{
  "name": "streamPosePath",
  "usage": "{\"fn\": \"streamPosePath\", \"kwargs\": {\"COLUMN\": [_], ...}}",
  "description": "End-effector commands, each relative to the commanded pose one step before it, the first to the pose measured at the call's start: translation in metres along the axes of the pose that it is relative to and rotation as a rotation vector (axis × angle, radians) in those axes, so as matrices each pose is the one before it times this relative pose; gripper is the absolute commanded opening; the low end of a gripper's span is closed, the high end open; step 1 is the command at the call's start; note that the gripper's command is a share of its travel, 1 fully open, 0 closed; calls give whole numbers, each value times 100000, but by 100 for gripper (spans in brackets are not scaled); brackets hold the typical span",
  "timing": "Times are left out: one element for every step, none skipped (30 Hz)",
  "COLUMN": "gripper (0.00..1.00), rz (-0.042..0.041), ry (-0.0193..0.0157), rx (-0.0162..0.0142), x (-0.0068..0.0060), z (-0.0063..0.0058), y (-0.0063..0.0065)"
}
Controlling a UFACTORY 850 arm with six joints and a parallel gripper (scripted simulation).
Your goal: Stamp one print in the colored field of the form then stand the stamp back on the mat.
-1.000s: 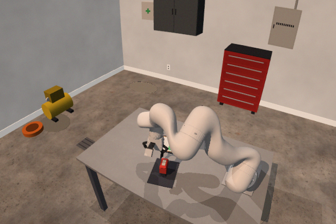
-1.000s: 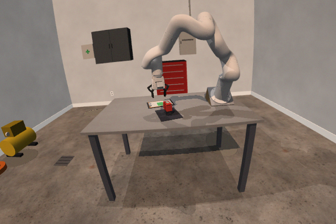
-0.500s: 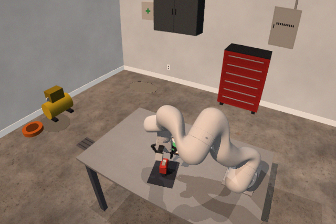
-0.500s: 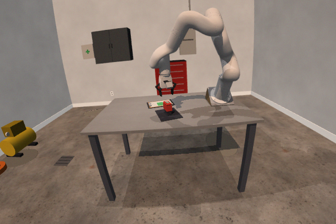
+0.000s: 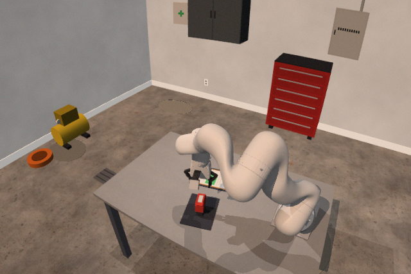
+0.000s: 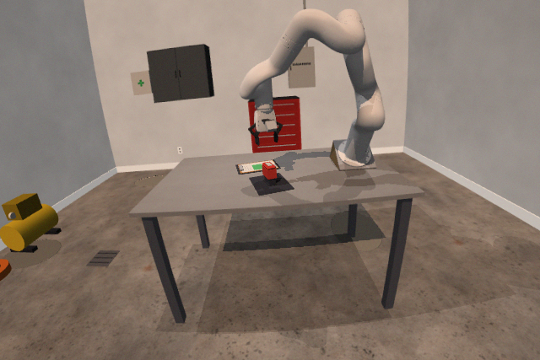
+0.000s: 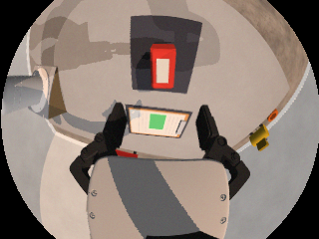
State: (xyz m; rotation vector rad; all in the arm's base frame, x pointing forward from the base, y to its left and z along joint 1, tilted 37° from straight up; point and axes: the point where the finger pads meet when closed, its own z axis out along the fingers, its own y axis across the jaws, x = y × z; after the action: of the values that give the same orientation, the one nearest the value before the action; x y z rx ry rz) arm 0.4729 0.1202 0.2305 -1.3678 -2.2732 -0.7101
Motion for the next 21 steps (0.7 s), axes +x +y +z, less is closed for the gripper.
{"fn": "streamPosePath", "kwargs": {"gripper": [100, 100, 100, 100, 100, 100, 100, 100, 100, 100, 100, 100, 100, 100, 100, 100, 100, 100, 100, 100, 100], "rz": [88, -29, -193, -494, -906, -1404, -1964, 0, 0, -2565, -3186, -3809, -4418, -4996, -5531, -6011, -6427, -6769, -6875, -4914, -5228], "ry": [136, 0, -3, -8, -14, -21, -29, 0, 0, -36, -42, -47, -49, -50, -47, -42, -36, -27, -21, -71, -77], "rx": [147, 0, 1, 2, 4, 6, 8, 0, 0, 12, 15, 20, 24, 28, 31, 33, 33, 31, 33, 133, 155], "x": [18, -5, -35, -89, -165, -256, -361, 0, 0, -475, -595, -717, -838, -951, -1052, -1135, -1194, -1225, -1224, -1190, -1144], "z": [-221, 0, -3, -7, -14, -21, -28, 0, 0, -36, -43, -49, -53, -55, -54, -52, -46, -38, -29, -17, -2], "y": [-33, 1, 9, 22, 38, 56, 71, 0, 0, 78, 74, 55, 17, -43, -126, -231, -354, -492, -637, -780, -890]}}
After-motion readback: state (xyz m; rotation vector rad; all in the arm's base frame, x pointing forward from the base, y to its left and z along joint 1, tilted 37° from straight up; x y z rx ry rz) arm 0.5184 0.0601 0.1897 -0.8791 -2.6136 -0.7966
